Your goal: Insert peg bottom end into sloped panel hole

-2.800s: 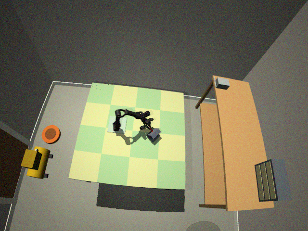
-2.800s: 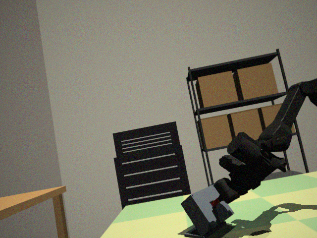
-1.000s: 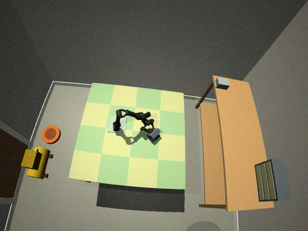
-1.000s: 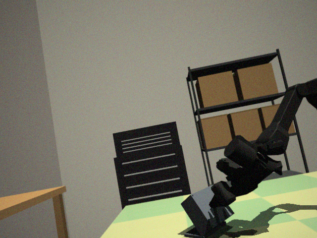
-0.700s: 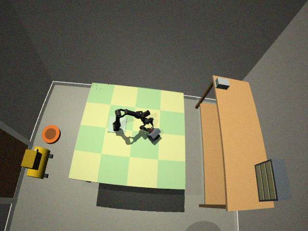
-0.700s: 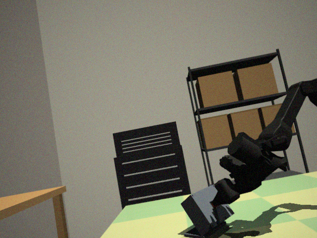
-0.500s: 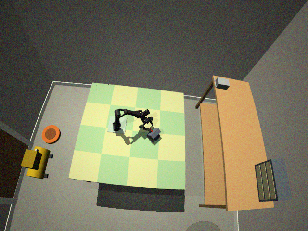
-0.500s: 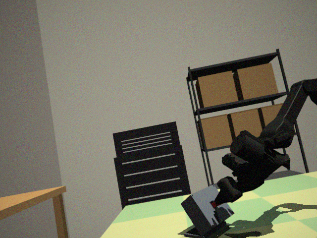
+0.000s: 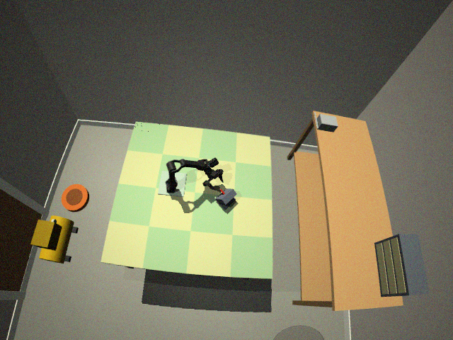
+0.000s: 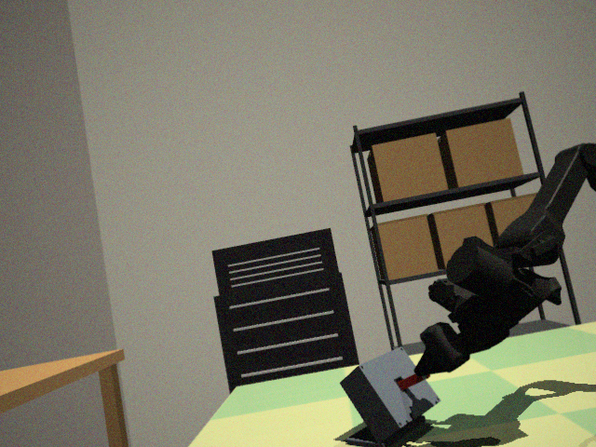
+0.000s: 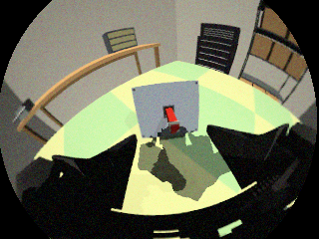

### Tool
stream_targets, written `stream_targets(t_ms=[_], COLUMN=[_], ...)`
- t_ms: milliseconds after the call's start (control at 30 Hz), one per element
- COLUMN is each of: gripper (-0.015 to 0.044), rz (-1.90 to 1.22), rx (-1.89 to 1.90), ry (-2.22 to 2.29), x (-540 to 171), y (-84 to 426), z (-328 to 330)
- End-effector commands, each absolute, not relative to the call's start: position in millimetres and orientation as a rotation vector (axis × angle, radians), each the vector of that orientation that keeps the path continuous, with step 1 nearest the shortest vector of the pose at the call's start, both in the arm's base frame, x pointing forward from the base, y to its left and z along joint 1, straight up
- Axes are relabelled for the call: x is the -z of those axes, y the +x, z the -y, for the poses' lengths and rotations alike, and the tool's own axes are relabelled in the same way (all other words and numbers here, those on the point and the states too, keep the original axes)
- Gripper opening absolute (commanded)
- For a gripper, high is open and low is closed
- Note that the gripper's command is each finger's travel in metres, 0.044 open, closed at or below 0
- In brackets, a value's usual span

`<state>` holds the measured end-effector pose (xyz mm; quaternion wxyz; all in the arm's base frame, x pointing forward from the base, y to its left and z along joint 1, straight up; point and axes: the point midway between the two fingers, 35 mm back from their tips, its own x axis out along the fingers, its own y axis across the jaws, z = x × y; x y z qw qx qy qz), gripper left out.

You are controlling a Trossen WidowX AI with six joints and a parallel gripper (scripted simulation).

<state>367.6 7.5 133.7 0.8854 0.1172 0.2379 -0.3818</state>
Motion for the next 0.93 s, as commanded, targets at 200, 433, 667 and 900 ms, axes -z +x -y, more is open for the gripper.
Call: stream_targets(t_ms=[200,433,667,900], gripper=[0.044,0.044,0.044,0.044], rz=[-0.491,-0.49,-0.489,-0.489], rx=[0.794,0.793,0.792,0.791], ry=[0.245,0.242,0.241,0.24], x=[-142,-147,-150,-155], y=[358,351,346,339], z=[-18,-26,-31,-38])
